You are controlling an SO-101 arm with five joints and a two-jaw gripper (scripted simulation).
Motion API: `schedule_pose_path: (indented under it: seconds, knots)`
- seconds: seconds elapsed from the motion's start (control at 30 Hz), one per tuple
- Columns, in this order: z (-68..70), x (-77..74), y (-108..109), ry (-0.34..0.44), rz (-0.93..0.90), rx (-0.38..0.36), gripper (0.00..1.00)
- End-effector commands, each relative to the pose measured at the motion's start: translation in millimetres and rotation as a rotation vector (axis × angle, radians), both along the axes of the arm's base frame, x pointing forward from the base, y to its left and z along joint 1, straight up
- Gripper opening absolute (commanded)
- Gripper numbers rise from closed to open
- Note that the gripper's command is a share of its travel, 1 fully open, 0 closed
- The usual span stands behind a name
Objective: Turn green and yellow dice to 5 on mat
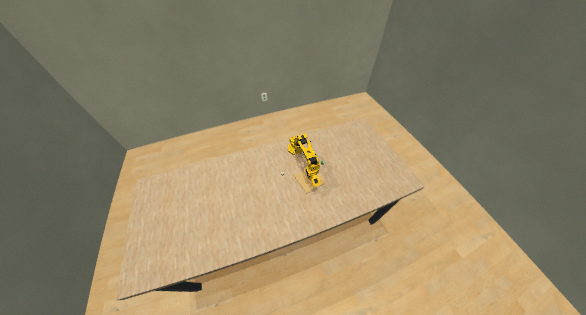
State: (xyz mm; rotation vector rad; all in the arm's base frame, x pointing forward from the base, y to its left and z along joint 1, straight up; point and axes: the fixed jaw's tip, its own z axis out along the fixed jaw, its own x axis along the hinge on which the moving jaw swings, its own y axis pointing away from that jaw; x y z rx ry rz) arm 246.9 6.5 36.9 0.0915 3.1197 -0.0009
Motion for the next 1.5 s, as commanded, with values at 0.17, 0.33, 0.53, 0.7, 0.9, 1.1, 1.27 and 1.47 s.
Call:
schedule_pose_path:
  seconds: [0.17,0.33,0.53,0.7,0.9,1.1,1.27,1.47]
  knots:
    - [0.7,3.4,2.8,-0.029,0.004,0.001,0.0]
    - [-1.8,3.4,2.8,-0.029,0.004,0.001,0.0]
    - [-2.0,3.5,2.8,-0.029,0.004,0.001,0.0]
    - [-4.5,3.6,2.8,-0.029,0.004,0.001,0.0]
    - [-7.8,3.7,2.8,-0.029,0.004,0.001,0.0]
    - [-8.0,3.7,2.8,-0.029,0.004,0.001,0.0]
    - [-10.6,3.8,2.8,-0.029,0.004,0.001,0.0]
    - [-13.8,4.0,2.8,-0.029,0.004,0.001,0.0]
